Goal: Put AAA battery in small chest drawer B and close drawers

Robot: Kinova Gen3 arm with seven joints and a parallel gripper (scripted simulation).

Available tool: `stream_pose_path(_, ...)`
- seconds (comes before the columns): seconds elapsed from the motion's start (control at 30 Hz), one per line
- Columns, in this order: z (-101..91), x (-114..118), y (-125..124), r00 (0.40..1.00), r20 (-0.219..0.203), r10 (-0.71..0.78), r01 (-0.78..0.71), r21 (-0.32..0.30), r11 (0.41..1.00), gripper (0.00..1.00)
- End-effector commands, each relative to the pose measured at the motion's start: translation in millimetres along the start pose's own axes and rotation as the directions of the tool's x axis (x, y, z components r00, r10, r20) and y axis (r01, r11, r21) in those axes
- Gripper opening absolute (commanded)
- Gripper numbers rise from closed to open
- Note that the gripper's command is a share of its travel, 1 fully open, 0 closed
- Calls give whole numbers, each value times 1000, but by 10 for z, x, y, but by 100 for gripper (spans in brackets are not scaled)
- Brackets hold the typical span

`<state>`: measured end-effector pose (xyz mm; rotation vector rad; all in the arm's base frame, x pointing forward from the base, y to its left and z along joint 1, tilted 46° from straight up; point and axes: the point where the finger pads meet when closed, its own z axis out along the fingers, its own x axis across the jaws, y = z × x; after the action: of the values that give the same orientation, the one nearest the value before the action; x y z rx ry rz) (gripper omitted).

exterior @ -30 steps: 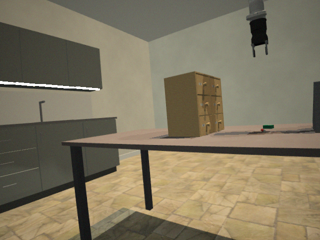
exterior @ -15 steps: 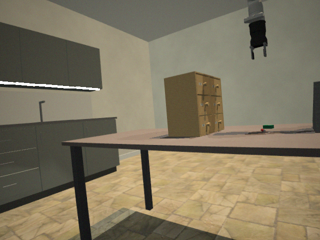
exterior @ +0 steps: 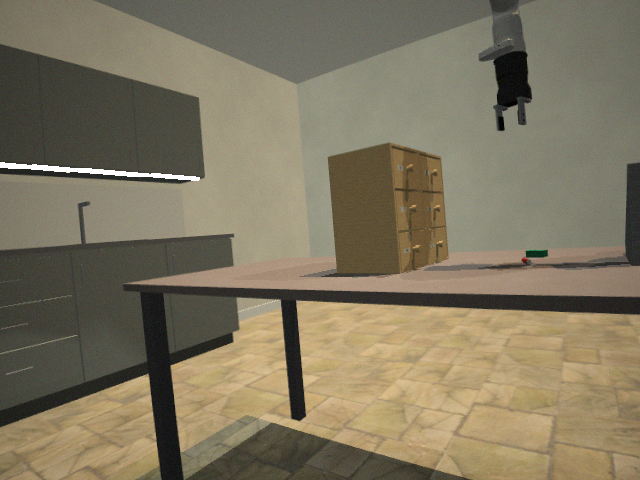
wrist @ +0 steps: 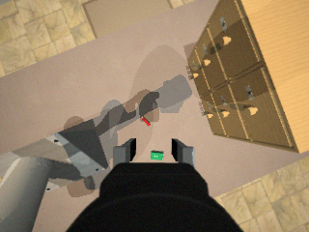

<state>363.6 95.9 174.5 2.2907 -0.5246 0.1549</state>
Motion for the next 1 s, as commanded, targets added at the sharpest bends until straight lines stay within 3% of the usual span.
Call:
stream_pose_path(0.0,117,49,-36,996,2,90,-90,-4,996,100)
stream_pose_path(0.37,448,232,-180,908,0,419,-419,-3,908,100)
stream_pose_path(0.43,448,232,-180,908,0,419,-419,-3,908,100)
stream_pose_path(0.97,852,482,-385,650,-3,760,-760,3,650,100)
